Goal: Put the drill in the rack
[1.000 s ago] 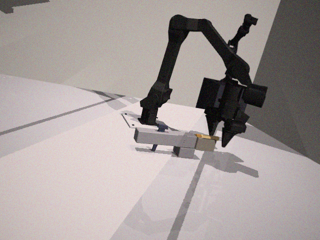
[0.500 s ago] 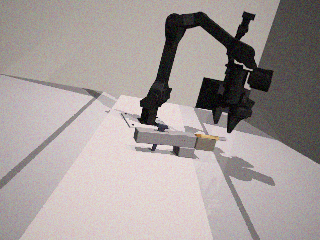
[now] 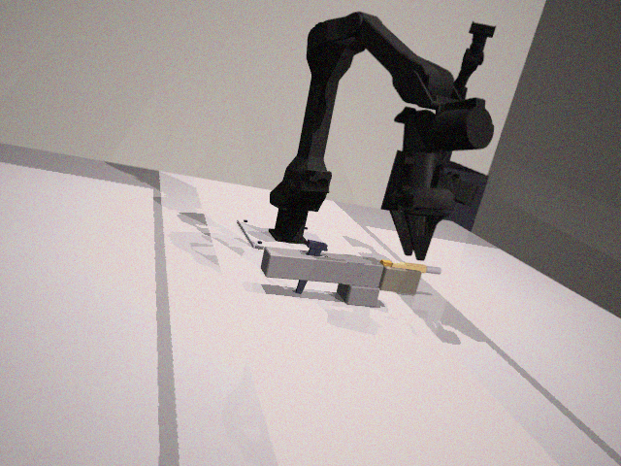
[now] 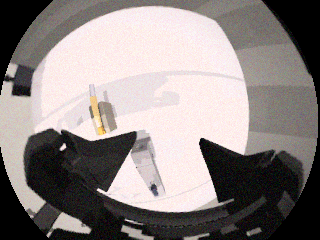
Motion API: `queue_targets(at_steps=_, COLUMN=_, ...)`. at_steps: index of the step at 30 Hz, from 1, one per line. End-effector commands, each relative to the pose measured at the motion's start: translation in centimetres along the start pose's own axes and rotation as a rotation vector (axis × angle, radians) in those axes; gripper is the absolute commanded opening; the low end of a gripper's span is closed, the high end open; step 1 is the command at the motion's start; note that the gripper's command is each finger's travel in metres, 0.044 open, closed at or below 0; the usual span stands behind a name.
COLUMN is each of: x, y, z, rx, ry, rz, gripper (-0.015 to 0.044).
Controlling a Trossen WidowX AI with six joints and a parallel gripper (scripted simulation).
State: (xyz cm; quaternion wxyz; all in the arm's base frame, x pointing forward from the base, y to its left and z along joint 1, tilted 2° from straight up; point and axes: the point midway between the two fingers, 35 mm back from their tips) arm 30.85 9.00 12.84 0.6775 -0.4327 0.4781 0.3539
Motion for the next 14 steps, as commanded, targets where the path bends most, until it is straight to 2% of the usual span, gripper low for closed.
queue_targets(at_steps=1, x=-0.5, y=-4.2, z=-4.3, rx=0.088, ry=0.006, rz=-0.108, gripper=0.0440)
queue_targets(at_steps=8, x=-3.0, y=-10.2, z=-13.2, rx=0.249, ry=0.051, rz=-0.320, gripper=0.0440)
queue_targets(at_steps=14, x=-6.5, y=-12.9, z=-22.1, rx=0.376, ry=0.147, rz=-0.502, gripper=0.0440)
Point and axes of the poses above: the point midway between the two fingers, 35 mm back from their tips, its own x axis out along the fingers, its own y axis across the jaws, z = x × y, and after that the axes turned 3 degrees about x, right-handed
